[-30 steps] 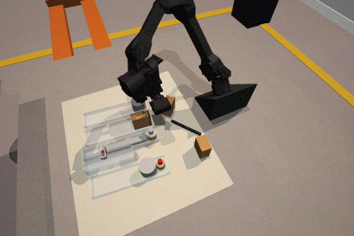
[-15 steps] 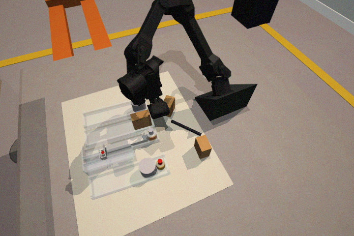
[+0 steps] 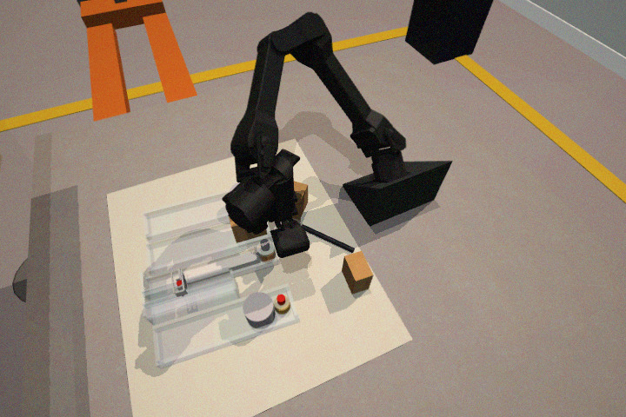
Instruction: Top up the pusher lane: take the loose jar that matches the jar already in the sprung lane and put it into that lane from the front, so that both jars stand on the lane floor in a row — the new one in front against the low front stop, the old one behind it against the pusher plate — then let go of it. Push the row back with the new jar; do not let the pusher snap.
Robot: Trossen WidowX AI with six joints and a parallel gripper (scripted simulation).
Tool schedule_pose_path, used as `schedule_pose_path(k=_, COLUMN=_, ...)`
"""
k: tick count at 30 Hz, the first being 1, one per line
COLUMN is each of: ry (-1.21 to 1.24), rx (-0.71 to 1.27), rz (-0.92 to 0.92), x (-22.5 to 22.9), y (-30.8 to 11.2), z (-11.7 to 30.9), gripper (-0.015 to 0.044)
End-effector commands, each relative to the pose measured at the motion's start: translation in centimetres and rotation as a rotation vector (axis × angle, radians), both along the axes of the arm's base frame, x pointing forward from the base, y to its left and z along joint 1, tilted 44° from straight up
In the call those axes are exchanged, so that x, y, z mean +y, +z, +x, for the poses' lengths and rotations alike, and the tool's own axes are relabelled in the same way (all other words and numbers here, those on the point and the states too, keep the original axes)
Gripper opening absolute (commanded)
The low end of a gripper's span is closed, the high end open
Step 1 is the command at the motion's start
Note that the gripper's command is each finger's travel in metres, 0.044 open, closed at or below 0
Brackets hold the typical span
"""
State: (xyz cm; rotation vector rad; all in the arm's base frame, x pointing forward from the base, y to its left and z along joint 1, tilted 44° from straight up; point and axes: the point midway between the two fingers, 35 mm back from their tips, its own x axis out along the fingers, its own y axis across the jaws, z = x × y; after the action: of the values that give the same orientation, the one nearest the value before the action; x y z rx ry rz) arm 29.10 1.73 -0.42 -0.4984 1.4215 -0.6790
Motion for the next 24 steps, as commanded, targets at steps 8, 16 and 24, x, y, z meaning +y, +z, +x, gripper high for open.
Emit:
schedule_pose_path(k=8, ry=-0.004, rx=0.008, rz=-0.002, x=-1.52, y=-1.74, z=-0.07, gripper=0.0000)
schedule_pose_path(k=16, ry=-0.004, rx=0.008, rz=-0.002, x=-1.53, y=-1.73, z=0.13, gripper=0.0000)
schedule_pose_path(k=24, ry=-0.004, rx=0.007, rz=-0.002, x=-1.56, y=-1.72, z=0.43, gripper=0.0000)
